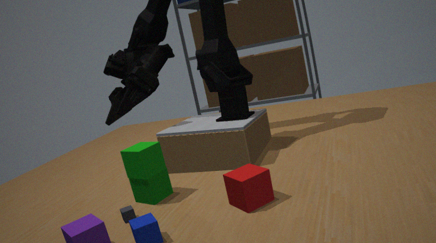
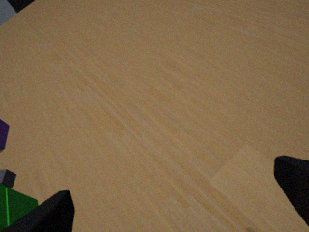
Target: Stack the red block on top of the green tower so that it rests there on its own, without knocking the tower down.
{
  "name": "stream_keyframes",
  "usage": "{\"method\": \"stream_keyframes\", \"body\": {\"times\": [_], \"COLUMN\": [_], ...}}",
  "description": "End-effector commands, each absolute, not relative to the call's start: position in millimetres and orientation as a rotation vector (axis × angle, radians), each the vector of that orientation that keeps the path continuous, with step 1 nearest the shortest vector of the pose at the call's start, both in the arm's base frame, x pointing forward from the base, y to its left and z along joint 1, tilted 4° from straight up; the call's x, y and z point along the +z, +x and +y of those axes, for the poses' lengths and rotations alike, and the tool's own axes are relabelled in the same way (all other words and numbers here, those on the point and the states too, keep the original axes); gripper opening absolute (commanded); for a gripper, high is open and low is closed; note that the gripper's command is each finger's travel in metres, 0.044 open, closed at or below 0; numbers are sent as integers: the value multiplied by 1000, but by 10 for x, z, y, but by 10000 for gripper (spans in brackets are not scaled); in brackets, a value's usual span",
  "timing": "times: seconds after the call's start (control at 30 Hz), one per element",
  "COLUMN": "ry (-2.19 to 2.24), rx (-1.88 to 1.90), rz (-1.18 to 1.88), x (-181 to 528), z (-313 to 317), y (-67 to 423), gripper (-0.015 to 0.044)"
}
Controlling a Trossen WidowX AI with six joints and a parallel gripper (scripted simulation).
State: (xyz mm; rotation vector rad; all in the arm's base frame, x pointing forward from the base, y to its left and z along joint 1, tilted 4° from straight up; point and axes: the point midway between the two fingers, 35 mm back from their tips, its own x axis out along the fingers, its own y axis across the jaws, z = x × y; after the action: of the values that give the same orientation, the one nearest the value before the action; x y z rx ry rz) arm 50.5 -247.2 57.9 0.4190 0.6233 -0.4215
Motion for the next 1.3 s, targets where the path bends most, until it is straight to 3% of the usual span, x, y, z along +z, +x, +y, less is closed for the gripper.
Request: {"method": "stream_keyframes", "body": {"times": [0.0, 1.27], "ry": [474, 600], "rx": [-369, -113], "rz": [673, 1133], "x": [591, 631], "z": [-2443, -1539], "y": [721, 2281], "gripper": [440, 440]}}
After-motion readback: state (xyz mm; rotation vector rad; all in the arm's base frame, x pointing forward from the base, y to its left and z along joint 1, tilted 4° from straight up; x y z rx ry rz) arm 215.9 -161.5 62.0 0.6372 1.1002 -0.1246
